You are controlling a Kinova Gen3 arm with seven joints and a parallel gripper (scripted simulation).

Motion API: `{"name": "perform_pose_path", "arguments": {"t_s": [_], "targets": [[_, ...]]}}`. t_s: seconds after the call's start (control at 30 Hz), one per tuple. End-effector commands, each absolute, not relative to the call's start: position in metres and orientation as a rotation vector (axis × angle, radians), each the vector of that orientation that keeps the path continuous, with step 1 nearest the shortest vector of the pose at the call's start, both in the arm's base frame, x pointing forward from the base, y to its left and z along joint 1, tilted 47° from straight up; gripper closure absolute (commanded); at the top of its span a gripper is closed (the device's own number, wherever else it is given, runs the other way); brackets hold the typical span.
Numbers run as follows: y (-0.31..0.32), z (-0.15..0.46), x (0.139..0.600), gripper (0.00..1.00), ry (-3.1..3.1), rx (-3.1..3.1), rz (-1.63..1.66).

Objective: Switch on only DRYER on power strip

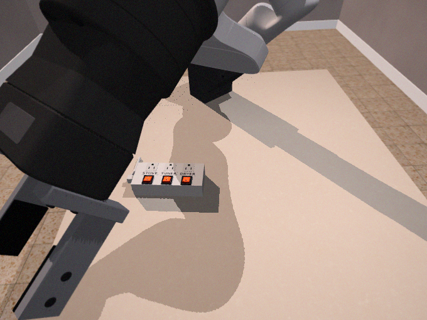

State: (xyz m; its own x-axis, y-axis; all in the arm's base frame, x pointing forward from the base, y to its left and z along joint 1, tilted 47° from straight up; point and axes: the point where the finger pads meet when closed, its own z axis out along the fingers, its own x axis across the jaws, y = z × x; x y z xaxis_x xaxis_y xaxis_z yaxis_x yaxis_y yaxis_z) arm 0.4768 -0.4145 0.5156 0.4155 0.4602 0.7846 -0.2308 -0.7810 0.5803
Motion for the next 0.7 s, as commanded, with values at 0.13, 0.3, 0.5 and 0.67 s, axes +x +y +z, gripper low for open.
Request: {"name": "perform_pose_path", "arguments": {"t_s": [0.13, 0.3, 0.5, 0.67], "targets": [[-0.418, 0.494, 0.472, 0.0, 0.23, 2.069, 1.381], [-0.418, 0.494, 0.472, 0.0, 0.23, 2.069, 1.381], [-0.418, 0.479, 0.471, 0.0, 0.259, 2.094, 1.371], [-0.417, 0.463, 0.469, 0.0, 0.289, 2.119, 1.361]]}}
